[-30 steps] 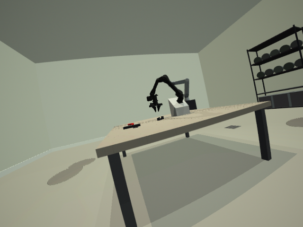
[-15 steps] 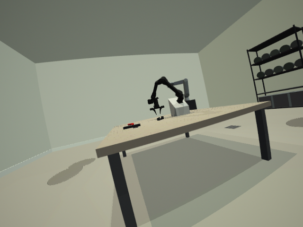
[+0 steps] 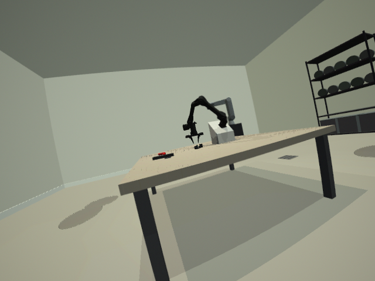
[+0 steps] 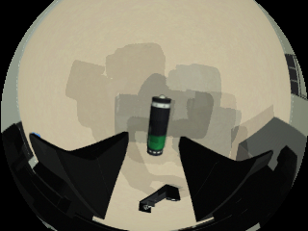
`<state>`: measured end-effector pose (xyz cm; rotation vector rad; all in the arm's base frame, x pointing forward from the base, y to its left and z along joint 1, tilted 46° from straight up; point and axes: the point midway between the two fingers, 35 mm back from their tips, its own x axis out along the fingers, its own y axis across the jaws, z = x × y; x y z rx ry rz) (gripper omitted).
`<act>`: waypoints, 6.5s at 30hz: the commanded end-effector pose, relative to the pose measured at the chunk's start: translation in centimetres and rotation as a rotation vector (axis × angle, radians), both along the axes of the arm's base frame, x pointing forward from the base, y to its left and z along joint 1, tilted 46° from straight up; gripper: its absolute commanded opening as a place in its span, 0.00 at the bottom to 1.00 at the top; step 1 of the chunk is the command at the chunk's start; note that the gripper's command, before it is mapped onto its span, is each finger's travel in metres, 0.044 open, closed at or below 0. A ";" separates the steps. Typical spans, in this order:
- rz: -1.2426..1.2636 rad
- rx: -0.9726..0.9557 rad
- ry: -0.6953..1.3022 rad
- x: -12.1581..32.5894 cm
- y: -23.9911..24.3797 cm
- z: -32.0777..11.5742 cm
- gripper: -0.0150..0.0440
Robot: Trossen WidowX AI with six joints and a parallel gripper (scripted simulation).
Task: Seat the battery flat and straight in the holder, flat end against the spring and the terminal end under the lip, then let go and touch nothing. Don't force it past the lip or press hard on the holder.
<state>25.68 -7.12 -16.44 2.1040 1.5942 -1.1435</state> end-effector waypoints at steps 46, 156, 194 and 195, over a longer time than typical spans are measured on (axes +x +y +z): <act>-0.004 0.010 0.013 -0.4 -0.8 1.1 0.36; -0.137 -0.356 0.611 7.1 13.7 11.5 0.36; -0.183 -0.281 0.564 7.4 13.7 10.9 0.36; -0.186 -0.277 0.560 7.4 13.7 10.9 0.36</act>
